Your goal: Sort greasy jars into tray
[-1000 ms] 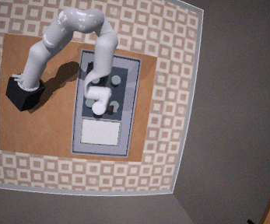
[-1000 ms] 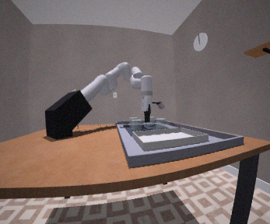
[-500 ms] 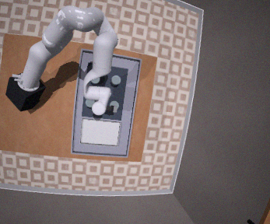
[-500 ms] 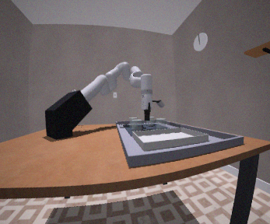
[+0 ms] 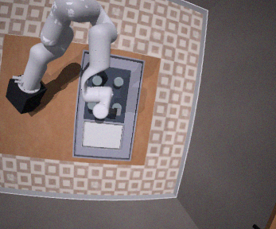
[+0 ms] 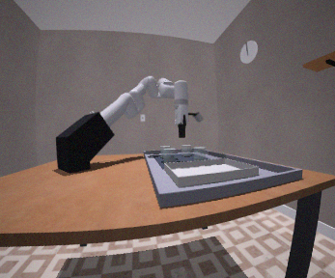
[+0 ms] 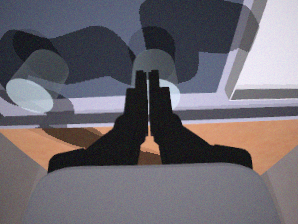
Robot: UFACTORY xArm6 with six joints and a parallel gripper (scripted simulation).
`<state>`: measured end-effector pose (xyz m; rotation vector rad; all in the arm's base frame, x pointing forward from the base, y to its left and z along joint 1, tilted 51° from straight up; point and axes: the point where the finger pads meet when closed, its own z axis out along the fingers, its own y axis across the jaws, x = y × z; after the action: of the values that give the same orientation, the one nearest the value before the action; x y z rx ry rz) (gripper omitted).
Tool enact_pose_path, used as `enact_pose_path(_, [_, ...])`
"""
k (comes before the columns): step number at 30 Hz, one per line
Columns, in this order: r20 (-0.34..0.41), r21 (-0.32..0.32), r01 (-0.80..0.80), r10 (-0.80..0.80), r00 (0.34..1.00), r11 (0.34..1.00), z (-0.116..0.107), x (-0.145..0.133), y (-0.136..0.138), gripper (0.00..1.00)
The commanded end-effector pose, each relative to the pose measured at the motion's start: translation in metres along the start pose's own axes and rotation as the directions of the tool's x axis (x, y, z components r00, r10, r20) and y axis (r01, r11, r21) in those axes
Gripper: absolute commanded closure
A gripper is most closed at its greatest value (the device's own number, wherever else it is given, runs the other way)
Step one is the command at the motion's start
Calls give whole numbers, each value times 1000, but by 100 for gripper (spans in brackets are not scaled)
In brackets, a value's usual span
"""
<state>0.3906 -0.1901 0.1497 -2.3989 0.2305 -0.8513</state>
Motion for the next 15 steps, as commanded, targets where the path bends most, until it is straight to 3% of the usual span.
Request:
enact_pose_path(1, [-2, -1, 3, -3, 1000, 1000, -3, 2, -35, 100])
enact_pose_path(11, [-2, -1, 3, -3, 1000, 1000, -3, 4, -118, 100])
enact_pose_path(13, [-2, -1, 3, -3, 1000, 1000, -3, 4, -118, 100])
enact_pose_path(15, [-2, -1, 3, -3, 1000, 1000, -3, 4, -134, 100])
